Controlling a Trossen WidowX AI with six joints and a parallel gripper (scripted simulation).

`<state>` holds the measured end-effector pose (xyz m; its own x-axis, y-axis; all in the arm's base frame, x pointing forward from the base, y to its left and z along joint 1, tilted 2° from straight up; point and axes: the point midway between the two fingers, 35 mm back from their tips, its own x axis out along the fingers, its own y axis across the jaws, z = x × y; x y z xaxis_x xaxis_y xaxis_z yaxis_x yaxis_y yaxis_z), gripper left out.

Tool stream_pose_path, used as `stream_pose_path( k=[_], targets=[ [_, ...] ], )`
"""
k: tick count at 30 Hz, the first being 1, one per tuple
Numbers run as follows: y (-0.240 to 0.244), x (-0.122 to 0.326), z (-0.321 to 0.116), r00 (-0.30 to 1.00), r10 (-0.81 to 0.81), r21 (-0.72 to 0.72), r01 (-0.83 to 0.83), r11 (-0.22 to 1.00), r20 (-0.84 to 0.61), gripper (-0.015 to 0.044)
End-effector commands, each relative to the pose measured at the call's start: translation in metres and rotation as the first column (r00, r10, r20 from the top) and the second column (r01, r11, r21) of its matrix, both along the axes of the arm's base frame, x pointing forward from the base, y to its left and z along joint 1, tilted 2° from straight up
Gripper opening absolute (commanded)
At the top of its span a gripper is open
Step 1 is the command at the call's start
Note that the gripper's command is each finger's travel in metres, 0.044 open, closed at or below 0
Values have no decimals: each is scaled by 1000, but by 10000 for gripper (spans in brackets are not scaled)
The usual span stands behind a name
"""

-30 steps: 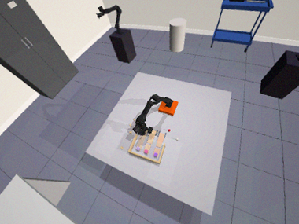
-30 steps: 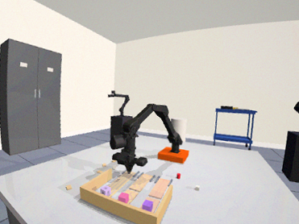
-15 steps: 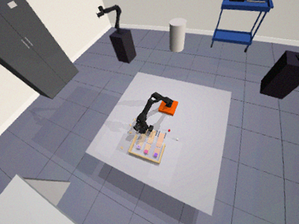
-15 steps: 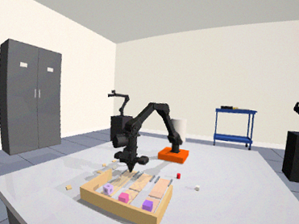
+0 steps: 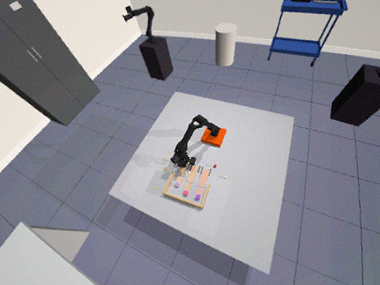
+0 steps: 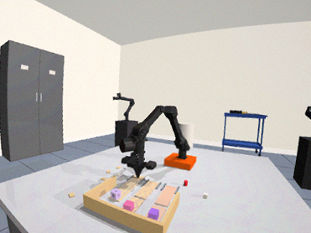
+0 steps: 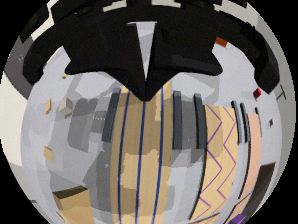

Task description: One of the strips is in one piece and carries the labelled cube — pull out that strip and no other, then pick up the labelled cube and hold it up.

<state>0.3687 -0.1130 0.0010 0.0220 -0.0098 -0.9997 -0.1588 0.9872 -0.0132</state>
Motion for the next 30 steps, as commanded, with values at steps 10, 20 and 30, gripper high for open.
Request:
stream_pose_path(
  k=[10, 20, 30],
  targets=[
    [-3, -25, -5, 1000, 3, 0, -3, 1000, -21, 0],
    [-5, -40, -6, 1000, 3, 0, -3, 1000, -22, 0],
    [-7, -55, -6, 1000, 3, 0, -3, 1000, -23, 0]
  ],
)
